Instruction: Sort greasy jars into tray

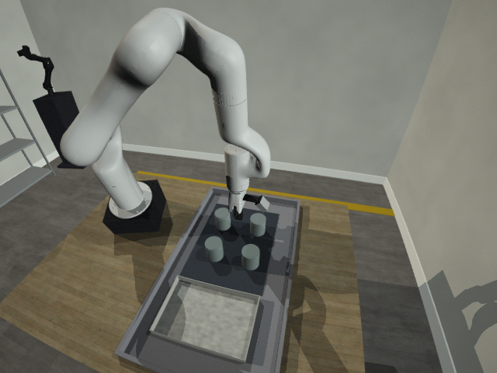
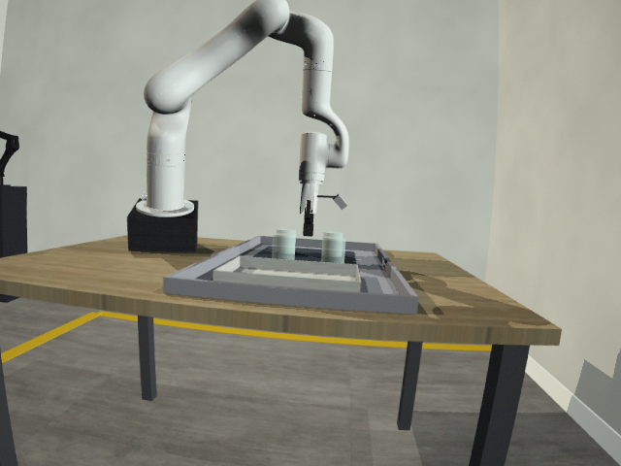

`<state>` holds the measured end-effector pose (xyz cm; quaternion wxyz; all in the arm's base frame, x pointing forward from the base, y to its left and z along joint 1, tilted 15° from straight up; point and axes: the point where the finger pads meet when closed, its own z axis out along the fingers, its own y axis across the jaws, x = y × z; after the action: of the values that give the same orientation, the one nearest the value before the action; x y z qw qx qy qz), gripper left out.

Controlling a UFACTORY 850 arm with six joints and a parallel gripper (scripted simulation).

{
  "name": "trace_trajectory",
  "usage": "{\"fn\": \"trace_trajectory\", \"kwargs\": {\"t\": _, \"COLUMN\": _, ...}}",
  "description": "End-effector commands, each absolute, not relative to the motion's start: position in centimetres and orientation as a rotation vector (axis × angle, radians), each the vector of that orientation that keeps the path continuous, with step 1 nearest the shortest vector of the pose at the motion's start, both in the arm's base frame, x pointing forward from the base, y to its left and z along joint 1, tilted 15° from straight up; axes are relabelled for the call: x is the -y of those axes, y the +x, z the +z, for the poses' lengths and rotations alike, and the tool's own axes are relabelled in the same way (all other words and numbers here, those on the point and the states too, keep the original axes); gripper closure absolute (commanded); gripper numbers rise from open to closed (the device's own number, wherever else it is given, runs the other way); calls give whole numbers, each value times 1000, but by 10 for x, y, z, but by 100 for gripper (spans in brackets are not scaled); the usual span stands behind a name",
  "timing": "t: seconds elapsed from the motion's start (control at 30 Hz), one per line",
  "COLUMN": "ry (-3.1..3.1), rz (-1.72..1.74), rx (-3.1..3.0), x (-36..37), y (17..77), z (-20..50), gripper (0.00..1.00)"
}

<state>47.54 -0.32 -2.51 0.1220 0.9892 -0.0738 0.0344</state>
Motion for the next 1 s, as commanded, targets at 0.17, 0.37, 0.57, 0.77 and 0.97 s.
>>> {"fn": "trace_trajectory", "kwargs": {"t": 0.17, "ry": 2887, "rz": 103, "rx": 215, "x": 3, "y": 476, "z": -25, "gripper": 100}}
{"fn": "trace_trajectory", "kwargs": {"t": 0.37, "ry": 2887, "rz": 103, "rx": 215, "x": 3, "y": 476, "z": -25, "gripper": 0}}
{"fn": "trace_trajectory", "kwargs": {"t": 0.57, "ry": 2887, "rz": 103, "rx": 215, "x": 3, "y": 476, "z": -25, "gripper": 0}}
{"fn": "trace_trajectory", "kwargs": {"t": 0.77, "ry": 2887, "rz": 103, "rx": 215, "x": 3, "y": 476, "z": -25, "gripper": 0}}
{"fn": "trace_trajectory", "kwargs": {"t": 0.97, "ry": 2887, "rz": 103, "rx": 215, "x": 3, "y": 476, "z": -25, "gripper": 0}}
